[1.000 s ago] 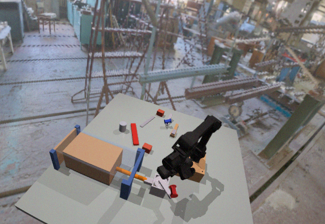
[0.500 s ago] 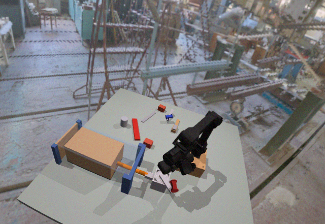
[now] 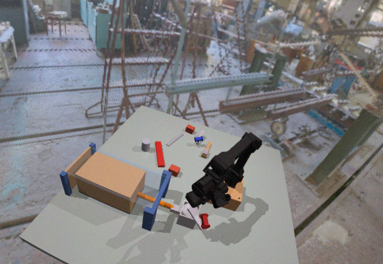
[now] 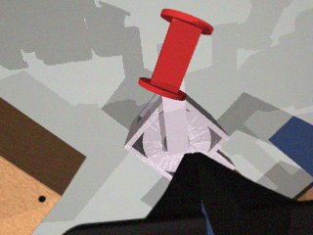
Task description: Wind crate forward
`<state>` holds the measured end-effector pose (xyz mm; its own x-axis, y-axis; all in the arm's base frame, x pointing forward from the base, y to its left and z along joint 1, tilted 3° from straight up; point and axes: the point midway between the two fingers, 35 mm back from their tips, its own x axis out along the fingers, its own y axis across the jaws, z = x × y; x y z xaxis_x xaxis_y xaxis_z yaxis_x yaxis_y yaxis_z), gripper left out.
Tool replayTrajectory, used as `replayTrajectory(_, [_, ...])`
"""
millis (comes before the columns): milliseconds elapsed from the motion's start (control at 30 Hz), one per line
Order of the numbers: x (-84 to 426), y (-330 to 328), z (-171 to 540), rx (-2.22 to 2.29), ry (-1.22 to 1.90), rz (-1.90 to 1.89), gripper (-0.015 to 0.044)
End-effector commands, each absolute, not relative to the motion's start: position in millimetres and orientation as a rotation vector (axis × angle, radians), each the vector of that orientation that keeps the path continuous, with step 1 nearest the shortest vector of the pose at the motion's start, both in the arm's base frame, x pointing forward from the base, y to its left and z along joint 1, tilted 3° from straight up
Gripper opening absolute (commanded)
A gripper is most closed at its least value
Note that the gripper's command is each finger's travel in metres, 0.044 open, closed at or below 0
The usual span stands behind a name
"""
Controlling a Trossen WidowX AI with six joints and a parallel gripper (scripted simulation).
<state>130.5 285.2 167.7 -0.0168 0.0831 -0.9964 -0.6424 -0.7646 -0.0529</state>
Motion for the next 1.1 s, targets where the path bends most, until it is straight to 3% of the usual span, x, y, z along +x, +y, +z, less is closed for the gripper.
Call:
replayTrajectory(0, [130.9, 284.8, 167.5, -1.753, 0.585, 1.83, 0.0])
replayTrajectory(200, [130.9, 284.8, 167.5, -1.753, 0.585, 1.83, 0.0])
replayTrajectory(467, [93.6, 317.4, 154.0, -1.455, 0.903, 1.561, 0.021])
replayTrajectory(767, [92.4, 318.2, 153.6, -1.446, 0.911, 1.553, 0.044])
replayTrajectory(1067, [92.6, 320.6, 143.3, -1.445, 0.912, 1.552, 0.044])
